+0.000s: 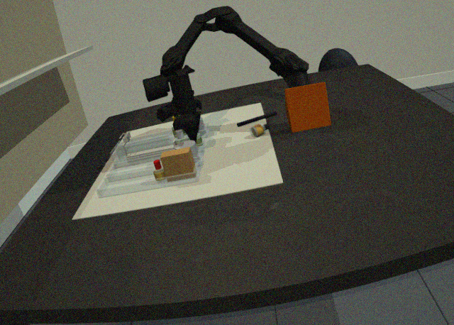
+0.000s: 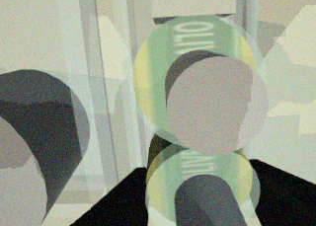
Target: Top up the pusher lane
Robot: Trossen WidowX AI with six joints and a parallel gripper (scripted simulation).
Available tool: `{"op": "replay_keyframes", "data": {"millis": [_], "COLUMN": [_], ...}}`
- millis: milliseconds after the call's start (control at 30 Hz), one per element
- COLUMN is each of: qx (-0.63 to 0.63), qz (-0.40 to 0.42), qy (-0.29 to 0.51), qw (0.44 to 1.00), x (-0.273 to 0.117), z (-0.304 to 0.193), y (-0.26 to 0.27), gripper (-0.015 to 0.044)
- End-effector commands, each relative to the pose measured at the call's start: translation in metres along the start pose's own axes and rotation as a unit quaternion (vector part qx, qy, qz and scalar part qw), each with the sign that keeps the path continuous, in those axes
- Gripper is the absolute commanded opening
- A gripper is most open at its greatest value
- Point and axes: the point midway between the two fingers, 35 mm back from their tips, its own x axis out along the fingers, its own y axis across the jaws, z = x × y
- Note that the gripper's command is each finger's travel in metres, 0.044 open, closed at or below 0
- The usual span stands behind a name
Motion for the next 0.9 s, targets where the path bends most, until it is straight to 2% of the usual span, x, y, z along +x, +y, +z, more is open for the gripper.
{"op": "replay_keyframes", "data": {"millis": [0, 300, 667, 867], "qx": [0.004, 0.004, 0.004, 0.004], "qz": [-0.001, -0.001, -0.001, -0.001], "qy": [-0.001, -0.001, -0.001, -0.001], "qw": [1.0, 1.0, 1.0, 1.0], "x": [0.0, 0.0, 0.0001, -0.0088], "z": [-0.0011, -0.0011, -0.0005, -0.0004], "y": [0.0001, 0.0001, 0.0001, 0.0003], "gripper": [0.0, 0.0, 0.0288, 0.0288]}}
